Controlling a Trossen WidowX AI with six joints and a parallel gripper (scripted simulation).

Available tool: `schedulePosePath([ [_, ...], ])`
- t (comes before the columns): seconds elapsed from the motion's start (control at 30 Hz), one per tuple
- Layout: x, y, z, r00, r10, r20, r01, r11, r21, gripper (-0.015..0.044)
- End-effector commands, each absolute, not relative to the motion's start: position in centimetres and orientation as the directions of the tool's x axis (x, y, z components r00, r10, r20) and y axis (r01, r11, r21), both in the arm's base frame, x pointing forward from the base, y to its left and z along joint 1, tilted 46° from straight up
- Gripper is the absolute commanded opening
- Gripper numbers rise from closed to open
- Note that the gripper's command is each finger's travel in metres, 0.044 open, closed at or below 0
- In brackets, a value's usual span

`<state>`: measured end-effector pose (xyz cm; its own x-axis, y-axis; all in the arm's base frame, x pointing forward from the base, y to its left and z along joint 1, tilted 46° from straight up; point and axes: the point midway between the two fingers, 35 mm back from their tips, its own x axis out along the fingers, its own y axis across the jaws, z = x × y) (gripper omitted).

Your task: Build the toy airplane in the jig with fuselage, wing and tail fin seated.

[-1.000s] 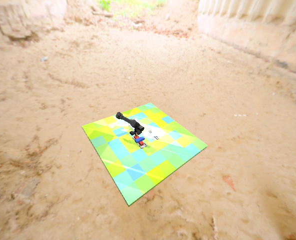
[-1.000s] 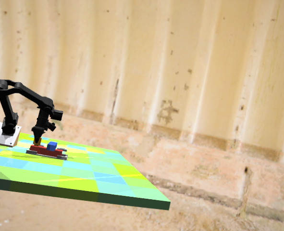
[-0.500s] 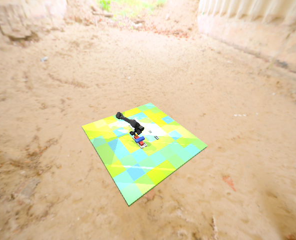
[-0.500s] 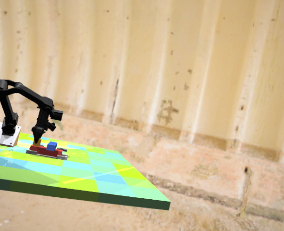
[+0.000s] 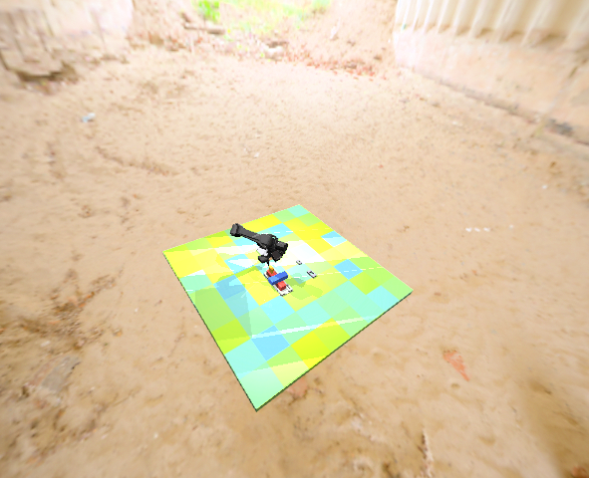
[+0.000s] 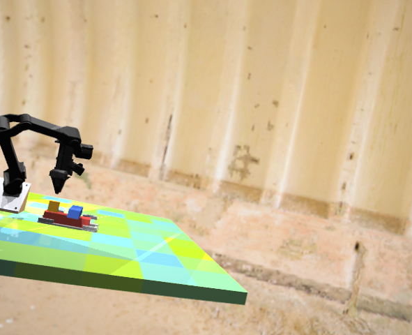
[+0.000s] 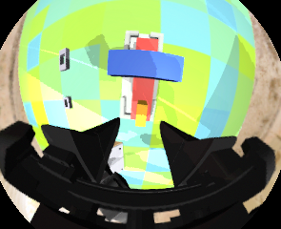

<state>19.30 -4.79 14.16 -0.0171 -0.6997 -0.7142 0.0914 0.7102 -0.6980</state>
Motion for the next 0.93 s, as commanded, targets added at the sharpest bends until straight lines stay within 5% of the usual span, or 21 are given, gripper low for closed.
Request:
schedulePosePath([
  [0.0,19.12,-2.60,16.33,-0.007,-0.694,-0.719,0.087,0.716,-0.692,0.0260],
  [0.9,19.53,-2.75,16.44,-0.014,-0.698,-0.716,0.087,0.713,-0.696,0.0260],
])
